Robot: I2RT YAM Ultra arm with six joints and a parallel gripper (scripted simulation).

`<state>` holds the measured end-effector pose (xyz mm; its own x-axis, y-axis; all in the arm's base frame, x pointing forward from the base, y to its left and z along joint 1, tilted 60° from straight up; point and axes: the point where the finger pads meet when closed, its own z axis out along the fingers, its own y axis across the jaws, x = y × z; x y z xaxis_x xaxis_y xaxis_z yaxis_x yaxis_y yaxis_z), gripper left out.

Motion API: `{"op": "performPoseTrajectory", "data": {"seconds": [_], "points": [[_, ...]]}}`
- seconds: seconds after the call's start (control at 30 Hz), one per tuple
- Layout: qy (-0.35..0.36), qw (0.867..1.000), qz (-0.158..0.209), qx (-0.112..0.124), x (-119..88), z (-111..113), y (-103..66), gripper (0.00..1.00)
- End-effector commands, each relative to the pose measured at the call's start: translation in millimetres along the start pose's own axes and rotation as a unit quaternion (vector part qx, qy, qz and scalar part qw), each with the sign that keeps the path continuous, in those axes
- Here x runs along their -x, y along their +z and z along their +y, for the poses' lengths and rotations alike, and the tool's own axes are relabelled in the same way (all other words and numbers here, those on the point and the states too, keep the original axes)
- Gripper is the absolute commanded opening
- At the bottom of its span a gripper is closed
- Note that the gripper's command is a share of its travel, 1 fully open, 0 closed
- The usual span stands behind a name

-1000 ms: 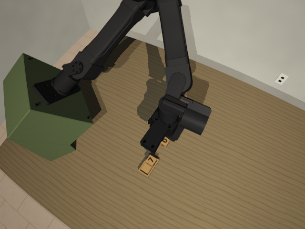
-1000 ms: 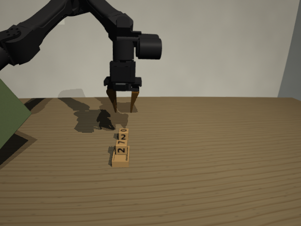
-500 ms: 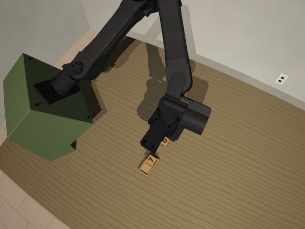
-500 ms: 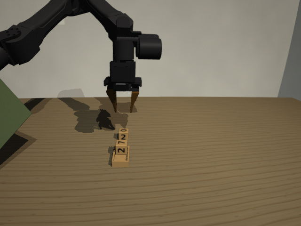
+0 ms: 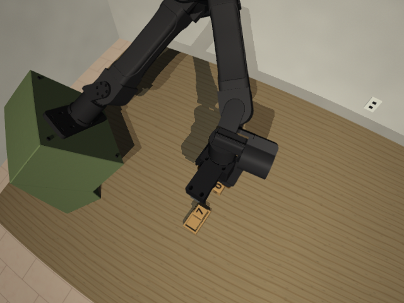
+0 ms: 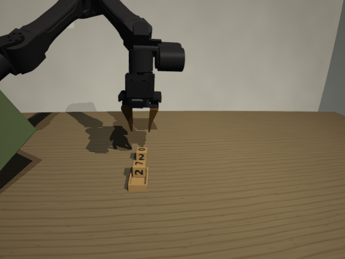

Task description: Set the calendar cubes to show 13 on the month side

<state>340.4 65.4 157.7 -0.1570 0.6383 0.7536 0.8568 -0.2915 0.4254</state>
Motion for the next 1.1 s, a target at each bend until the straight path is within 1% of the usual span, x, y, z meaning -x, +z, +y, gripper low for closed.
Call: {"op": "performPoseTrajectory", "data": {"seconds": [0.0,0.1,0.6,0.67,1.07], "points": [[-0.001,1.0,-0.006,0.008,2,4,-0.3,0.45],[-0.001,1.0,-0.006,0.008,2,4,0.9,0.45],[-0.001,1.0,-0.006,0.009,2,5,23.7,0.45],[-0.001,1.0,-0.006,0.009,2,5,23.7,0.45],[-0.001,1.0,-0.006,0.009,2,5,39.1,0.45]]}}
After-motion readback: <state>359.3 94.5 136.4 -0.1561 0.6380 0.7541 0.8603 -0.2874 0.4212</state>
